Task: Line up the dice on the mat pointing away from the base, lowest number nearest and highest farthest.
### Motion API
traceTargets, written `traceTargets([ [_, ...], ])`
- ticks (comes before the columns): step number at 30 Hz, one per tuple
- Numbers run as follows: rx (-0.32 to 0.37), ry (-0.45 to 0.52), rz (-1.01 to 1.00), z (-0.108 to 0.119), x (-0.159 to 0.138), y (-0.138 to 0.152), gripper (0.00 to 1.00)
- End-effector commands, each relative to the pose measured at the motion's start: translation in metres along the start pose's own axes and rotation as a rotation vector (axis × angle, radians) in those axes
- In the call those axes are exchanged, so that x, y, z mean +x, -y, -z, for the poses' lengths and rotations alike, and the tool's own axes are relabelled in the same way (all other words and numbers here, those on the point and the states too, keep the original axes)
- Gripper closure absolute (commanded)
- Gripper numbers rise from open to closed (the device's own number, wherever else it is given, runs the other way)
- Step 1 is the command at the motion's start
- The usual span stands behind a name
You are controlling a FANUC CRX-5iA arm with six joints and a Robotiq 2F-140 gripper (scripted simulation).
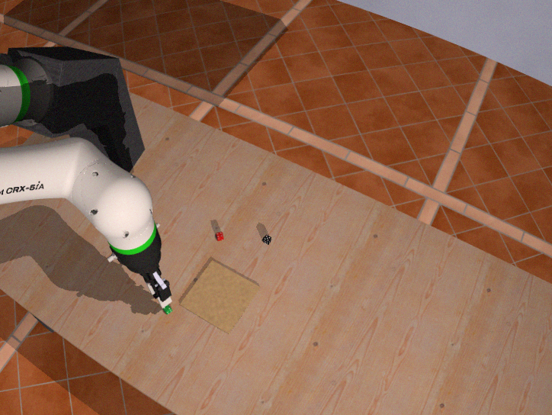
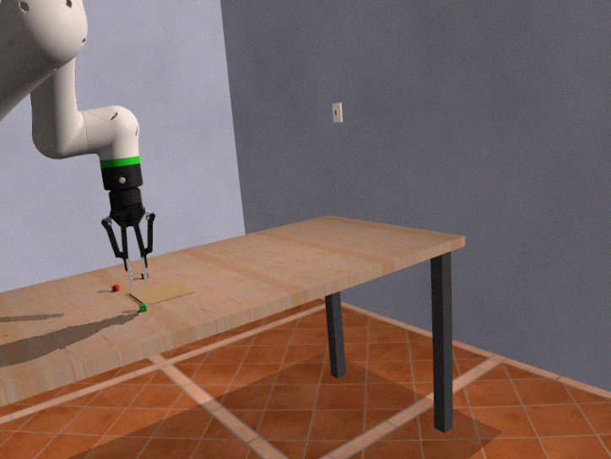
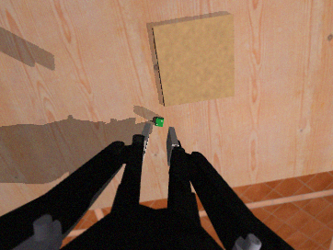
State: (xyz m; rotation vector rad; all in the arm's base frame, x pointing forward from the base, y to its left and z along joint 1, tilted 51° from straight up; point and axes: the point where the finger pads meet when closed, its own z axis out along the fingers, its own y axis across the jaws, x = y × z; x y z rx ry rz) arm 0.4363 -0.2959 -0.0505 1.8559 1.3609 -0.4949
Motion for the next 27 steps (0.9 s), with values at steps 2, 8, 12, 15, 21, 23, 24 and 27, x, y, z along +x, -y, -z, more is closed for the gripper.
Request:
traceTargets([
  [2,0.000,0.000,0.000,0.0001,0.0002,-0.0001,0.81],
  [8,0.000,0.000,0.000,0.0001,0.0002,-0.0001,0.81],
  [12,0.000,0.000,0.000,0.0001,0.0002,-0.0001,0.81],
  [15,0.000,0.000,0.000,-0.0001,0.0002,-0.0001,0.81],
  [21,0.000,0.000,0.000,-0.0012,0.0002,-0.0001,0.81],
  [23,0.000,0.000,0.000,-0.0021,0.0002,-0.0001,0.81],
  [24,0.000,0.000,0.000,-0.0027,0.0002,-0.0001,0.81],
  [27,0.000,0.000,0.000,-0.0049,0.0002,0.0000,0.81],
])
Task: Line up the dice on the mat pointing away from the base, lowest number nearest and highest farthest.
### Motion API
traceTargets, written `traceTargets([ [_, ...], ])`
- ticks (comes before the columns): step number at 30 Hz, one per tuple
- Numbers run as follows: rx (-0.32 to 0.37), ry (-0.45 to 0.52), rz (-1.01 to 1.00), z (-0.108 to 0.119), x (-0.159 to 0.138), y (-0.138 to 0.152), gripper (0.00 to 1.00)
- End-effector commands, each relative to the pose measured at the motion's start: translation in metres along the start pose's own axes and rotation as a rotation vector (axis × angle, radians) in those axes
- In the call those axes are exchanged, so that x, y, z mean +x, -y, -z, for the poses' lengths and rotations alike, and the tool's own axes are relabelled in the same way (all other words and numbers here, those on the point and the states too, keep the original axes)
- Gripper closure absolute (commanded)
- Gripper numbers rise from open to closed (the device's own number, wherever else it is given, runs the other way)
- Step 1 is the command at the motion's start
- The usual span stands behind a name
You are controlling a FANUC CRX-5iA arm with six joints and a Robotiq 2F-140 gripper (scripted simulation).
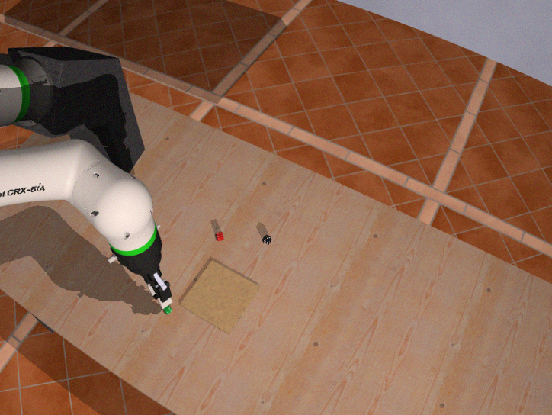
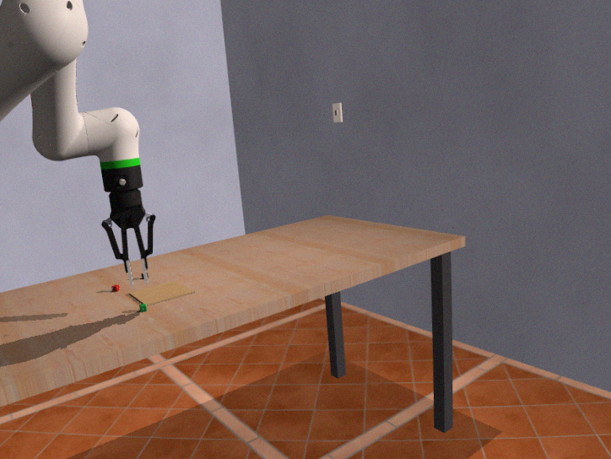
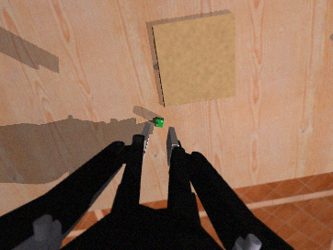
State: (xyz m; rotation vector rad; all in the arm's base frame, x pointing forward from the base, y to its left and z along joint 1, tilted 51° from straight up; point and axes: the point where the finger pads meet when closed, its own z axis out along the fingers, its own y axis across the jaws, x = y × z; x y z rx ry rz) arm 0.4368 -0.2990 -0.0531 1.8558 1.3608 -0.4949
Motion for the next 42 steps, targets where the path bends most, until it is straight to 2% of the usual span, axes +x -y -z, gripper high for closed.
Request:
traceTargets([
  [1,0.000,0.000,0.000,-0.002,0.000,0.000,0.81],
  [23,0.000,0.000,0.000,-0.031,0.000,0.000,0.81],
  [42,0.000,0.000,0.000,-0.047,0.000,0.000,0.81],
])
